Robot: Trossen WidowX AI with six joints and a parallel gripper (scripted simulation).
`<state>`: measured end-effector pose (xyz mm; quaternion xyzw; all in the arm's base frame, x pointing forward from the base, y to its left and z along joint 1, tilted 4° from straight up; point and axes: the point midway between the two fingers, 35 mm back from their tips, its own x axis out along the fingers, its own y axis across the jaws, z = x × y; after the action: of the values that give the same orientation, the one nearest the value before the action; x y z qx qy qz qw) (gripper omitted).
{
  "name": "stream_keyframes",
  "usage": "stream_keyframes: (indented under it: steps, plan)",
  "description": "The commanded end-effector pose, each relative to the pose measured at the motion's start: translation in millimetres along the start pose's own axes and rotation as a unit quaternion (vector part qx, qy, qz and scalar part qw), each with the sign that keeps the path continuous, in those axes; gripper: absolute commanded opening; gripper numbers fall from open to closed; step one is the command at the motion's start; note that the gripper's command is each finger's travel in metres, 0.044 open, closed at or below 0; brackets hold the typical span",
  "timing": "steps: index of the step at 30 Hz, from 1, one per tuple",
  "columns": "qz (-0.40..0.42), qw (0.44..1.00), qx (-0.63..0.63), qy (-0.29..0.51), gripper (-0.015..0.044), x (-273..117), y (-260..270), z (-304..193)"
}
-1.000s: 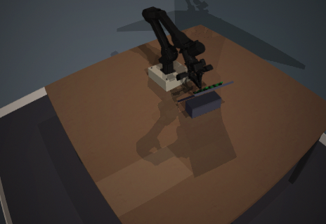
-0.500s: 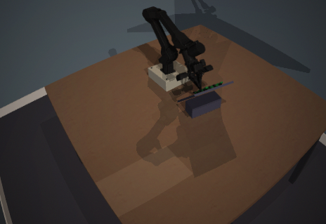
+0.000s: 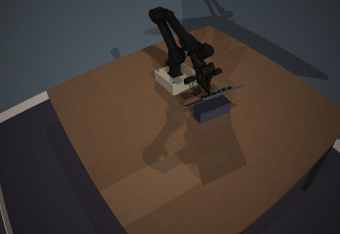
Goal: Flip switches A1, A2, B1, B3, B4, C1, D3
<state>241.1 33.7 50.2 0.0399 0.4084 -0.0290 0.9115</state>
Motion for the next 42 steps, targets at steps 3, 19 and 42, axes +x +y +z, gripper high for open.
stream_keyframes:
  steps: [3, 19, 42]
  plan:
    - [0.002, 1.0, -0.003, 0.002, 0.0, 1.1, 0.6, -0.9]
    - [0.002, 1.0, -0.003, 0.002, 0.0, 3.3, 0.6, -0.8]
    - [0.002, 1.0, -0.003, -0.009, 0.0, -55.1, 1.2, -2.2]
